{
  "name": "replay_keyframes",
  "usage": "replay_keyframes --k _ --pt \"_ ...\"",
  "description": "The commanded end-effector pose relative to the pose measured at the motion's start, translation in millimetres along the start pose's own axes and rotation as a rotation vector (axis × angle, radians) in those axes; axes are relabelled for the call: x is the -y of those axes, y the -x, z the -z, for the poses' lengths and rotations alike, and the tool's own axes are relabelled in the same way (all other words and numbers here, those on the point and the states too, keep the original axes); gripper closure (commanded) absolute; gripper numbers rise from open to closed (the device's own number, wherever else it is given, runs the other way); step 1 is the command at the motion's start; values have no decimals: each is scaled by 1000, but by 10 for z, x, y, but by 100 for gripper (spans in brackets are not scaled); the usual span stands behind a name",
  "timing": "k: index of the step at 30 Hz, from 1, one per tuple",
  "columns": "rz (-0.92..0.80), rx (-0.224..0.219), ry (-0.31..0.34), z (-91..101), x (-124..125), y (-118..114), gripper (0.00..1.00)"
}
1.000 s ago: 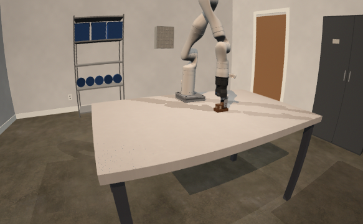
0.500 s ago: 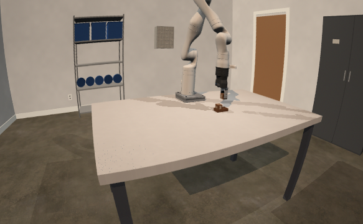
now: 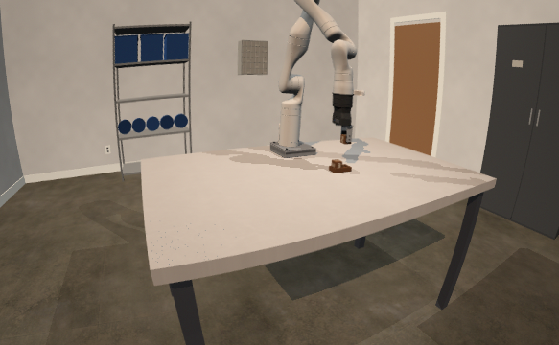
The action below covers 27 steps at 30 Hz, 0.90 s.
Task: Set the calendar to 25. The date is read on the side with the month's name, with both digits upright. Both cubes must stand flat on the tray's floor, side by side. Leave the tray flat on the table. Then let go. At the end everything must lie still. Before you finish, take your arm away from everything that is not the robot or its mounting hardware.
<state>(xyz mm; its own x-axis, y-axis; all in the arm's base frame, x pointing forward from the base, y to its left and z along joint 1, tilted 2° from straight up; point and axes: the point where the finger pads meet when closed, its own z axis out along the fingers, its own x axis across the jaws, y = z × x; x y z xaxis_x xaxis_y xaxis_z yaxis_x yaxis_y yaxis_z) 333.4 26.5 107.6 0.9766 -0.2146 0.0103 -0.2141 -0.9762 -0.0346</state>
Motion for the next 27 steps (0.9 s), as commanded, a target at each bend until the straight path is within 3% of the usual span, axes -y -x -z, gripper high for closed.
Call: replay_keyframes --k 1,15,27 --pt "-2 -7 0 24 -4 -18 40" --pt "14 -7 0 21 -29 -22 40" --pt "153 -6 3 -2 -266 -48 40"
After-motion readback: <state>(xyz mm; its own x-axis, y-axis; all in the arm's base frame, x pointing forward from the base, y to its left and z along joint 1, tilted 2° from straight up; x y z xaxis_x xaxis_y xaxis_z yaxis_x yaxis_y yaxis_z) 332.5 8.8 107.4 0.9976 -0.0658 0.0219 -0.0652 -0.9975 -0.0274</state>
